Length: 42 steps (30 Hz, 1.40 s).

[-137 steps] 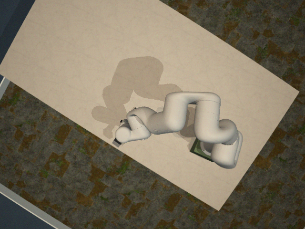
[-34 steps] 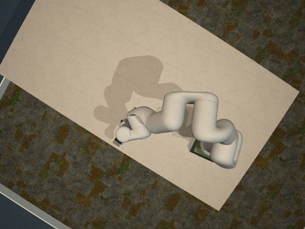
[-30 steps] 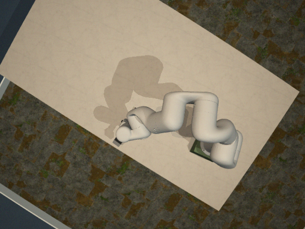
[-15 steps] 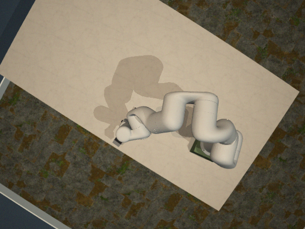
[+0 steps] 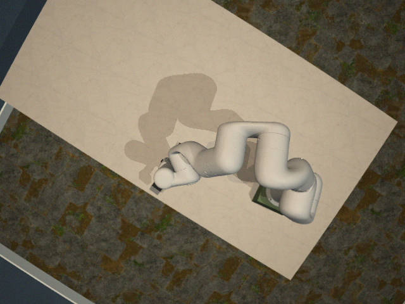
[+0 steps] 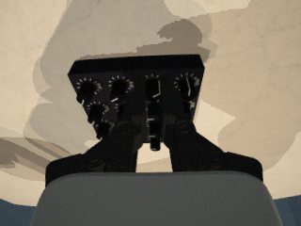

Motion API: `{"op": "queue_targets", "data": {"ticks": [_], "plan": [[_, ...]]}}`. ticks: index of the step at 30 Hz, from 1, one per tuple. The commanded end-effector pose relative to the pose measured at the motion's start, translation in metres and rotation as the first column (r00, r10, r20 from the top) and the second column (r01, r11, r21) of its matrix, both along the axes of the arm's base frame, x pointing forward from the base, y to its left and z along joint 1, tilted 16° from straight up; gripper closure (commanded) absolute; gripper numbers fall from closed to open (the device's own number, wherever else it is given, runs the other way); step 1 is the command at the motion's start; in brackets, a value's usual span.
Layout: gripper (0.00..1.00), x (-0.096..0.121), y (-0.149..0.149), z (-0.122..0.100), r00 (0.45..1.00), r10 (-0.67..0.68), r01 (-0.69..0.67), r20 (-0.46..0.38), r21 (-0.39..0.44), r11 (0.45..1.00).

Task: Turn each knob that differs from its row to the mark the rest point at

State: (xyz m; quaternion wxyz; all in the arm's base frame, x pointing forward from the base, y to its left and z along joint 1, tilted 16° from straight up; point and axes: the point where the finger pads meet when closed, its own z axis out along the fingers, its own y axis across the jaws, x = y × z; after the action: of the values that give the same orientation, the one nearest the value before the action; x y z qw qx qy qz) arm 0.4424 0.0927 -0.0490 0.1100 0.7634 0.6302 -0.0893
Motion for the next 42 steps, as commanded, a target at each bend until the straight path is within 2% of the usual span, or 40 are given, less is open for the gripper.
{"op": "queue_targets", "data": {"ticks": [1,14,28,36,42], "plan": [[0.92,0.0013,0.0012,0.0013,1.0,0.001,-0.001,0.003,0.002,1.0],[0.92,0.0013,0.0012,0.0013,1.0,0.021,-0.021,-0.002,0.001,1.0],[0.92,0.0013,0.0012,0.0013,0.993,0.117,-0.117,-0.03,0.003,0.993],[0.92,0.0013,0.0012,0.0013,0.97,0.234,-0.233,-0.064,0.008,0.972],[0.92,0.0013,0.0012,0.0013,0.934,0.344,-0.344,-0.096,0.017,0.939]]}}
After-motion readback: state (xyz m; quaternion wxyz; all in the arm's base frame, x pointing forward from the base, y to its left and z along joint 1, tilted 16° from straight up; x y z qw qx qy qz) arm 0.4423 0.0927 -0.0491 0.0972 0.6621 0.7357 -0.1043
